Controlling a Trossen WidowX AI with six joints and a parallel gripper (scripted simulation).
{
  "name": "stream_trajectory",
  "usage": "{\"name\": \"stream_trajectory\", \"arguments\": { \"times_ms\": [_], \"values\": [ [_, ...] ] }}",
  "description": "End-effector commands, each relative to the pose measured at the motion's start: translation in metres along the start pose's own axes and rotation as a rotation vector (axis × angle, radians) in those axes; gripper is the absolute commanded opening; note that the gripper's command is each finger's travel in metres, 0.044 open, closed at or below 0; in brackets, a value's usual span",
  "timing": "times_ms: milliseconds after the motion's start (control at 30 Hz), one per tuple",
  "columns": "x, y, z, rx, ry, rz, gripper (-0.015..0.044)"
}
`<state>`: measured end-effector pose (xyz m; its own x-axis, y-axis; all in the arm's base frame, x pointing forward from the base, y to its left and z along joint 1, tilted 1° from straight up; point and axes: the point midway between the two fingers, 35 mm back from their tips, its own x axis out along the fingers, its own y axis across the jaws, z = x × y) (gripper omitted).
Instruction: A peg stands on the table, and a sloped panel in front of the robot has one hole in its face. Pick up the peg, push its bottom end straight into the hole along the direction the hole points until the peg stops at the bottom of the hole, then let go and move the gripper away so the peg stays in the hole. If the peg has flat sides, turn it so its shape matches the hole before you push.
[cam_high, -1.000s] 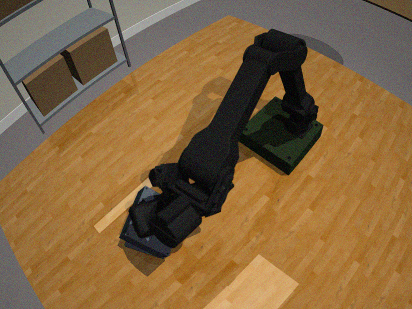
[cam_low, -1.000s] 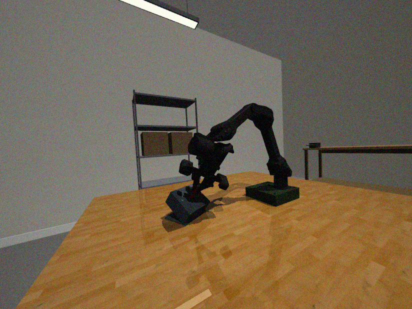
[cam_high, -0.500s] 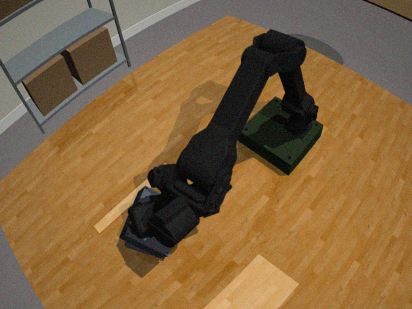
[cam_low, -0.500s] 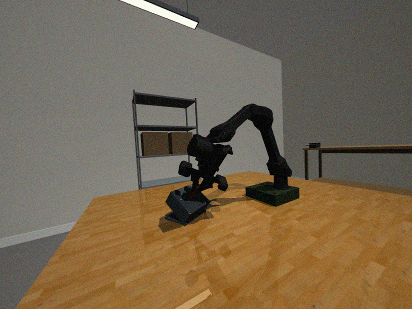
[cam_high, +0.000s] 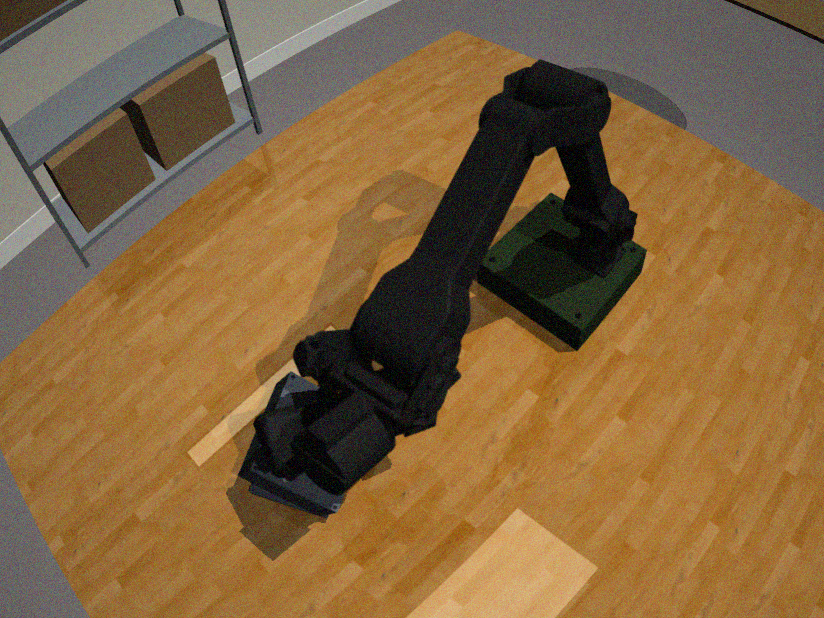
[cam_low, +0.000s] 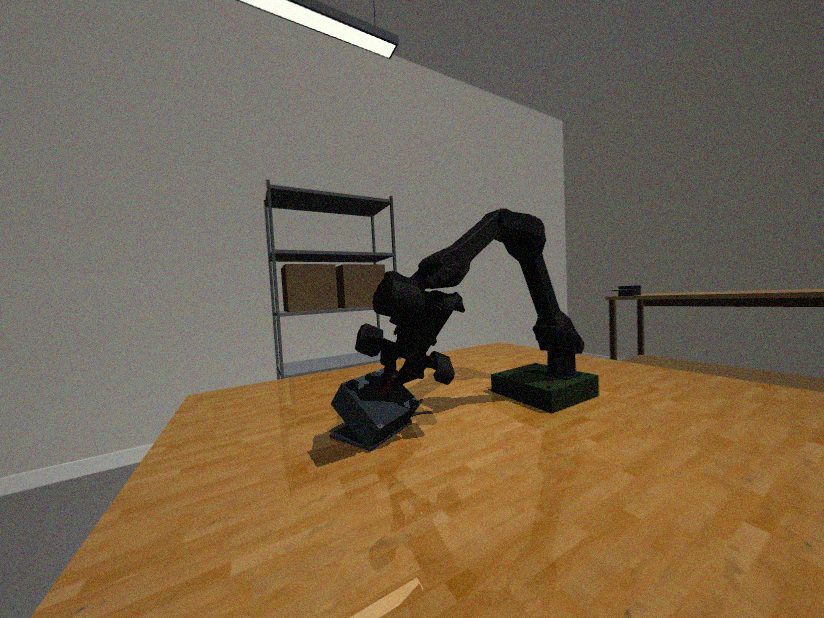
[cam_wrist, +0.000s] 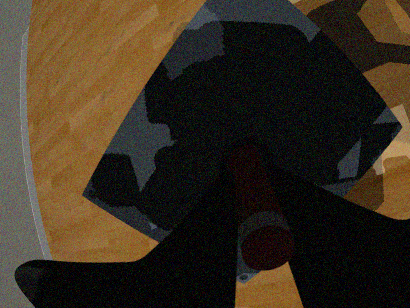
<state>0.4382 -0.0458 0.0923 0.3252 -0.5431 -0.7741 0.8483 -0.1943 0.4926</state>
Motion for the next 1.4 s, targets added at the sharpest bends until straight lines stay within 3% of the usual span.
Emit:
{"name": "stream_trajectory", "arguments": {
  "times_ms": [0, 400, 967, 1367],
  "values": [
    [0.003, -0.001, 0.000, -0.005, -0.003, -0.002, 0.0000],
    [0.001, 0.000, 0.000, 0.002, 0.000, 0.001, 0.0000],
    [-0.004, 0.000, 0.000, 0.001, 0.000, -0.001, 0.0440],
    [-0.033, 0.001, -0.003, -0.005, 0.002, -0.007, 0.0440]
  ]
}}
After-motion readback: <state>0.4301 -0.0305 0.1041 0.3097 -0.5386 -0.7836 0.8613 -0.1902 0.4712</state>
